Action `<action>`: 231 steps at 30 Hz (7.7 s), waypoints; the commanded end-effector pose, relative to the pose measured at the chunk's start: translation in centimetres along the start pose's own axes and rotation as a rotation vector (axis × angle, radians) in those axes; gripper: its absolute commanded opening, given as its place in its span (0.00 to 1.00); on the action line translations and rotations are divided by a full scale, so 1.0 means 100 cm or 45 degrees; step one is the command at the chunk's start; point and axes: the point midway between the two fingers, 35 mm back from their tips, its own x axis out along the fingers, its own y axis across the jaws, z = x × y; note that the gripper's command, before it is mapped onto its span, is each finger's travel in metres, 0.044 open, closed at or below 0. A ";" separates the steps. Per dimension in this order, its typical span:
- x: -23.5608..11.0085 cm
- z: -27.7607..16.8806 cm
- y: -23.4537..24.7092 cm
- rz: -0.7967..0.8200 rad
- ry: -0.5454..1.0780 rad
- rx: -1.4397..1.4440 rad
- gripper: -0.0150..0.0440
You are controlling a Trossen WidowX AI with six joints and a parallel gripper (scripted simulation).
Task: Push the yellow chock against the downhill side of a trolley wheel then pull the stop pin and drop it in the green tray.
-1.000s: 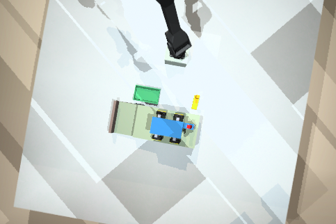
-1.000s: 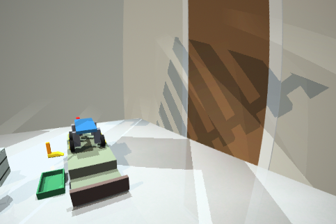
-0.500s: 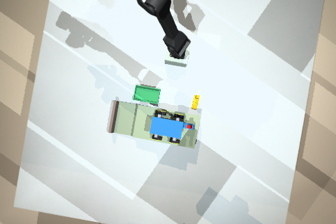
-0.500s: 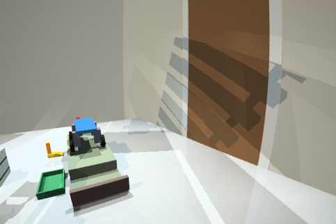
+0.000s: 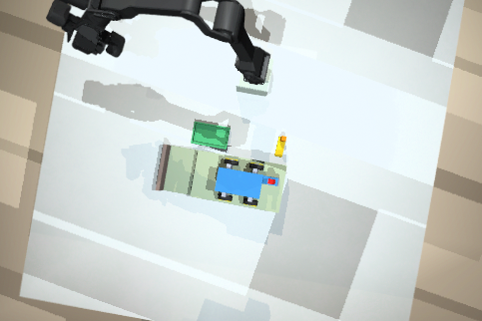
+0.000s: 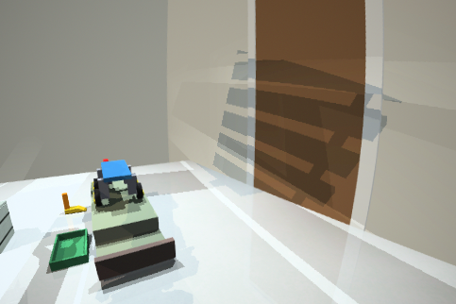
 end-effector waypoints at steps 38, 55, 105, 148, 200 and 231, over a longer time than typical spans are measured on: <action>-0.049 0.251 0.315 0.756 -0.303 -0.745 0.58; -0.124 0.246 0.436 0.997 -0.335 -1.140 0.58; -0.196 0.108 0.591 1.163 -0.217 -1.904 0.58; -0.164 0.088 0.619 1.163 -0.217 -1.904 0.58; -0.219 0.118 0.568 1.163 -0.217 -1.904 0.25; -0.258 0.148 0.534 1.151 -0.112 -1.694 0.25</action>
